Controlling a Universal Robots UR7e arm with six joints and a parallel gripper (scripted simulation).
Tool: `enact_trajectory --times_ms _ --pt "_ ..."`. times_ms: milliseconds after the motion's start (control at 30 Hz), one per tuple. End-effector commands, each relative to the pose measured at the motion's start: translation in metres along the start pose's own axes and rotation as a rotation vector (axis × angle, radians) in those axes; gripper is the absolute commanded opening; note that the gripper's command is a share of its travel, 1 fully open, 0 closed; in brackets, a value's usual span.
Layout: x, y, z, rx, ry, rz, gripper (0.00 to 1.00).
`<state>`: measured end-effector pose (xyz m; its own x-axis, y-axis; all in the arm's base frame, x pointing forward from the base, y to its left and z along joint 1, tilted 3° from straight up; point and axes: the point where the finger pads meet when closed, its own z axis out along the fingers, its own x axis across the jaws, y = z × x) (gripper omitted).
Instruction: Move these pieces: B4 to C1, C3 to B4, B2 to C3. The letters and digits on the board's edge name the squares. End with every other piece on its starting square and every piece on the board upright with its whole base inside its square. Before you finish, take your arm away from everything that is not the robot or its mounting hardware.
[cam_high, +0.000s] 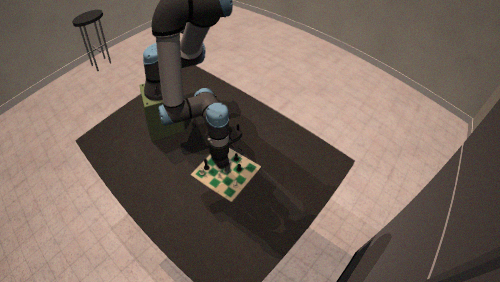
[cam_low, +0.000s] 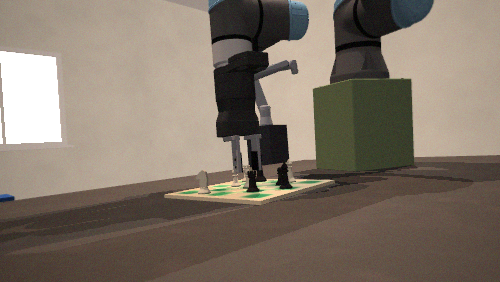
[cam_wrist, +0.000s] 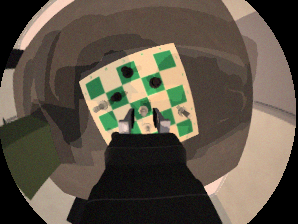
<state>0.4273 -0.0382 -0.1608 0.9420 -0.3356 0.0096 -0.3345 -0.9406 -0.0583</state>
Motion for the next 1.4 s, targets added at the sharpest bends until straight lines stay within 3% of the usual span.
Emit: enact_trajectory --times_ms 0,400,1367 --pt "0.0 0.0 0.01 0.0 0.001 0.0 0.68" --pt "0.0 0.0 0.022 0.0 0.001 0.0 0.68" --pt "0.0 0.0 0.022 0.0 0.001 0.0 0.68"
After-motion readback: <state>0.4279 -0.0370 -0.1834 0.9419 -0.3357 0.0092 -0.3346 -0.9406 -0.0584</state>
